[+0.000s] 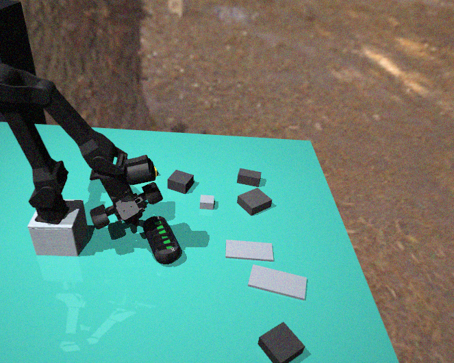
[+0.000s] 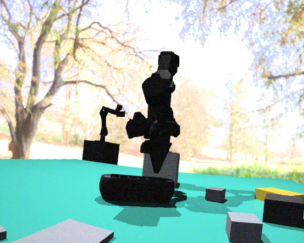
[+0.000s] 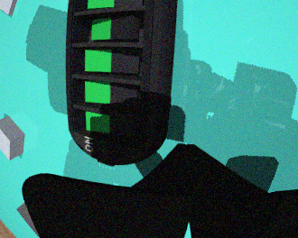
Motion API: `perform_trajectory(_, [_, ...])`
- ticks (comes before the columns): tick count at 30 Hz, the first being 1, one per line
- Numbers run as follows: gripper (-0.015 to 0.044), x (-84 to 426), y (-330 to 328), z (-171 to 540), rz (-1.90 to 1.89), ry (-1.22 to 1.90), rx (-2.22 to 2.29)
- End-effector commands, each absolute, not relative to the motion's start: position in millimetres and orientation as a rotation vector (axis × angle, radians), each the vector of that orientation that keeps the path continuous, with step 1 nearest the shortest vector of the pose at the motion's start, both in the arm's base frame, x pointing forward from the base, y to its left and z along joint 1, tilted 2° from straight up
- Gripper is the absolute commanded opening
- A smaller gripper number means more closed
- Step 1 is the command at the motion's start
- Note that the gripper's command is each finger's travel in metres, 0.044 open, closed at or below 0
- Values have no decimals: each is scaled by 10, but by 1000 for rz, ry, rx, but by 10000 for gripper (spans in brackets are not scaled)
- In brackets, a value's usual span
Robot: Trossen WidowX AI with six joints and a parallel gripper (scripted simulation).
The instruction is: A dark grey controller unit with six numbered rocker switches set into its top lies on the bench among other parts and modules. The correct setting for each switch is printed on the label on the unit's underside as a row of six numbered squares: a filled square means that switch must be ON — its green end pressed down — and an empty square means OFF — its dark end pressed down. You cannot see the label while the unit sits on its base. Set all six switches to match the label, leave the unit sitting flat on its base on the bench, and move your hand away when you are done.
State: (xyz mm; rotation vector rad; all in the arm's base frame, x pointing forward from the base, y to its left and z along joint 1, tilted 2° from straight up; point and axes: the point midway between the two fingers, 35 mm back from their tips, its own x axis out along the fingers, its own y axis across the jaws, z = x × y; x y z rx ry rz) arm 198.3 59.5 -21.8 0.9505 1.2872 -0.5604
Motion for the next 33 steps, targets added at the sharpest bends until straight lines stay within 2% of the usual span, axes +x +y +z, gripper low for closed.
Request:
perform_trajectory(1, [0,2005,606,-195,-550,1286,952])
perform_trajectory(33, [0,1994,603,-701,-554,1285,955])
